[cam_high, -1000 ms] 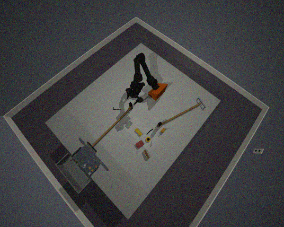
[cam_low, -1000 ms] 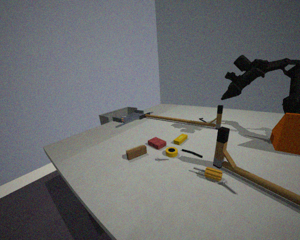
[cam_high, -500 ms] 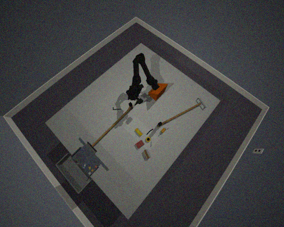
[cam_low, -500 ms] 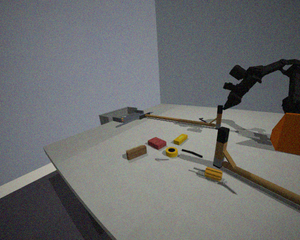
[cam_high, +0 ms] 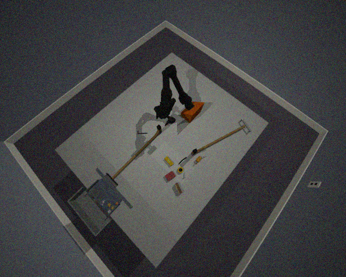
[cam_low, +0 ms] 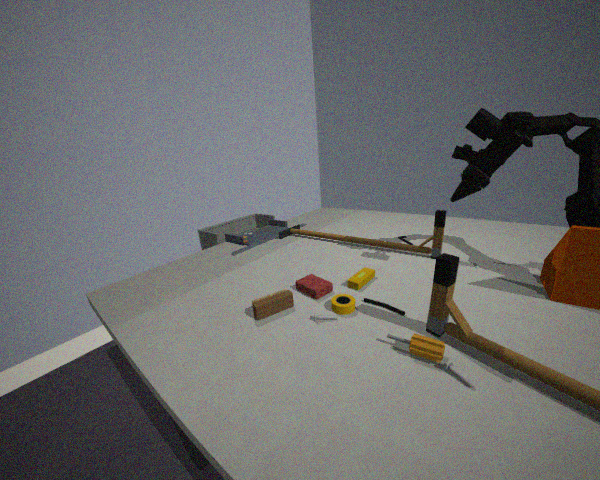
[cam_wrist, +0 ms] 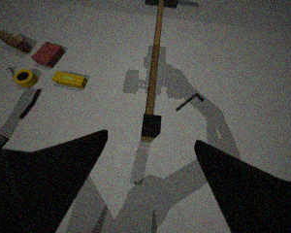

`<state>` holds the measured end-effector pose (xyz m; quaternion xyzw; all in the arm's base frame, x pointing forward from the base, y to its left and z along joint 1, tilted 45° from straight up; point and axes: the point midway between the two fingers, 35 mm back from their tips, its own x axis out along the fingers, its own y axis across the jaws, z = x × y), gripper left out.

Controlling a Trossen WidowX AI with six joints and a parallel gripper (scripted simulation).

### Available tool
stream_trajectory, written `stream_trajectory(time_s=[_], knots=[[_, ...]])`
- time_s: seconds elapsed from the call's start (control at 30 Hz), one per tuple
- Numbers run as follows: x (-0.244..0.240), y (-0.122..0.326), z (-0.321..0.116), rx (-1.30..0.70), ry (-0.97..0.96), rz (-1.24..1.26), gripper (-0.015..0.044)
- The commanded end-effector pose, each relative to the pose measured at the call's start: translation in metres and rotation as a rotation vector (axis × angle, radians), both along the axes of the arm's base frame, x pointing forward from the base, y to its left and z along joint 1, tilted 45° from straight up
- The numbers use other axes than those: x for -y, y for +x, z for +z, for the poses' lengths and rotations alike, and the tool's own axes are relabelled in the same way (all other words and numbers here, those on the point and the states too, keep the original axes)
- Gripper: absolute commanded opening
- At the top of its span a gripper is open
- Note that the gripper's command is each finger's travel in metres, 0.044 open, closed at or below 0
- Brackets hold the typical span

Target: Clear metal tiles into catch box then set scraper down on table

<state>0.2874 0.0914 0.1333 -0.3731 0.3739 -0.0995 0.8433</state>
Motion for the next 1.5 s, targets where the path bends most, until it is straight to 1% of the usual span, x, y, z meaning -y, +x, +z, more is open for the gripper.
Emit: stream_trajectory(time_s=[0.0,0.5,1.47], knots=[[-0.003,-0.001,0.005,0.011,0.001,-0.002,0.0440],[0.025,0.004,-0.023,0.012,0.001,-0.002,0.0440],[0.040,0.035,-0.046,0.007,0.006,-0.005,0.0440]])
